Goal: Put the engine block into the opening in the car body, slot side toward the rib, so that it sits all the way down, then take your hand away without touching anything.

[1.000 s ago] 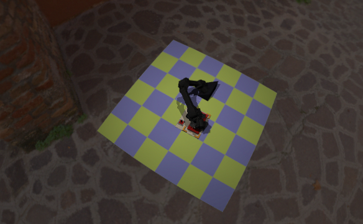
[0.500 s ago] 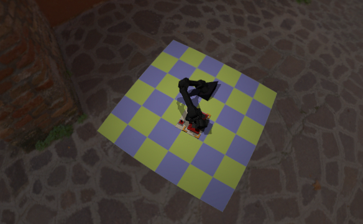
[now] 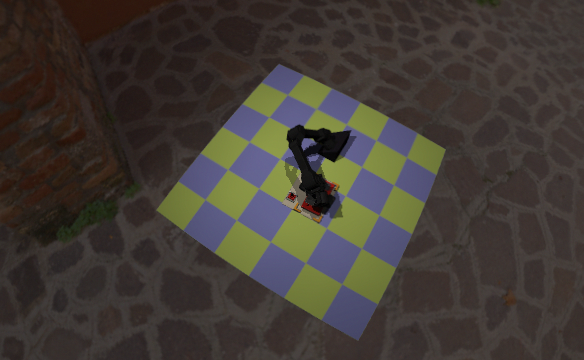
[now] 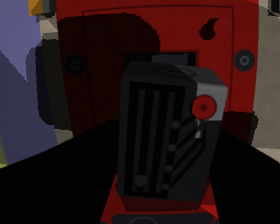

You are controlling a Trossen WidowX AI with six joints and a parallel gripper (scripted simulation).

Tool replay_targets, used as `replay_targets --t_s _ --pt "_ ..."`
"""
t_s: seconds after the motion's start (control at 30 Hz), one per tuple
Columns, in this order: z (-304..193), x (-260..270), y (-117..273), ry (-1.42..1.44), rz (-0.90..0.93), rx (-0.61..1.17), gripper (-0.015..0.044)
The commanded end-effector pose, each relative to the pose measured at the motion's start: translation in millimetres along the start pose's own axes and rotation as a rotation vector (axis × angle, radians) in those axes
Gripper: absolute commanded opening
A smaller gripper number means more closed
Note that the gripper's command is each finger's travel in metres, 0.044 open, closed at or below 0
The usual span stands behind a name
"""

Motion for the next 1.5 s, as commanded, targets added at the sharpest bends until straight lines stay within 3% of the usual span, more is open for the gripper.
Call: replay_targets --t_s 0.0,0.37,0.97,1.47 --pt "-0.1 0.5 -0.1 0.02 0.002 0.003 0.0159" --pt "-0.2 0.5 0.0 0.308 0.003 0.003 0.0159" --pt "-0.1 0.7 -1.3 -0.018 0.002 0.003 0.0159" --pt "-0.4 0.7 -3.2 0.256 0.003 0.003 0.0159"
Point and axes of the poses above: the point midway between the two fingers, 35 mm back from their tips, its own y axis back along the fingers, its own x axis across the jaws, z = x × y, the point moved 5 cm from there along y, back along the fingers, and after that the axes turned 6 degrees about -y, right-handed, at the moved point
